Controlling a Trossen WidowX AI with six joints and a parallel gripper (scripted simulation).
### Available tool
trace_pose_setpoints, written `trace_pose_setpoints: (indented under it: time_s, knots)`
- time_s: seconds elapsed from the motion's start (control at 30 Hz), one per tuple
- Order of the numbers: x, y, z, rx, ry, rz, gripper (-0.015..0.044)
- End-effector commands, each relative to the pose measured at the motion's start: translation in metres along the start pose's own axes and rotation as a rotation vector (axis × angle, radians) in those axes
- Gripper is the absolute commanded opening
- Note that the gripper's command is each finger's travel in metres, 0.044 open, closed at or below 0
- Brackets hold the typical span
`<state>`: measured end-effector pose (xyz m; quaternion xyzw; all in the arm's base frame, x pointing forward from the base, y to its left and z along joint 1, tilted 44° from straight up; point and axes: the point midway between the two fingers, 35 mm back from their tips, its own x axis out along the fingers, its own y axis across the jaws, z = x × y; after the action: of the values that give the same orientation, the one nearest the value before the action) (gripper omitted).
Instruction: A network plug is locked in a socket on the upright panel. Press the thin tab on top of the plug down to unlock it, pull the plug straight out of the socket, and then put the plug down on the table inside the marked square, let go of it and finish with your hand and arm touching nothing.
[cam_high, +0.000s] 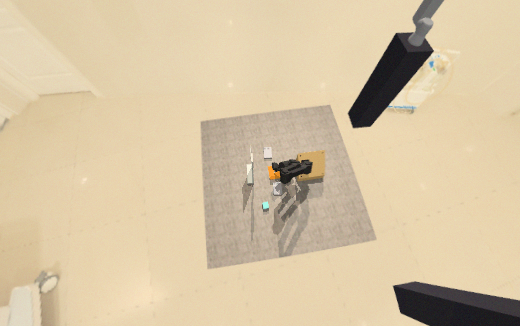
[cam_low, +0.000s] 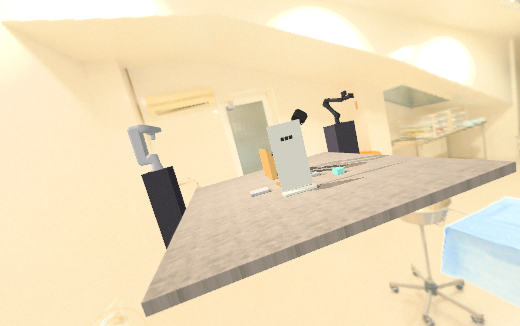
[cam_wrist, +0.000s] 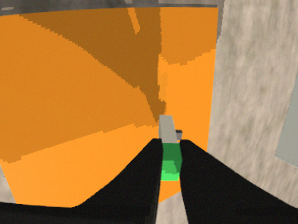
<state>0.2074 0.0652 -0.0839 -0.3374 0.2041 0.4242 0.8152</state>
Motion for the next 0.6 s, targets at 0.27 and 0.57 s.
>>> trace_pose_setpoints:
  time_s: [0.27,0.57]
  knots:
    - [0.0035,0.0024,0.0011,0.009,0.006,0.004,0.0000]
    - [0.0040,0.0013,0.0032,0.001,0.001,0.001,0.0000]
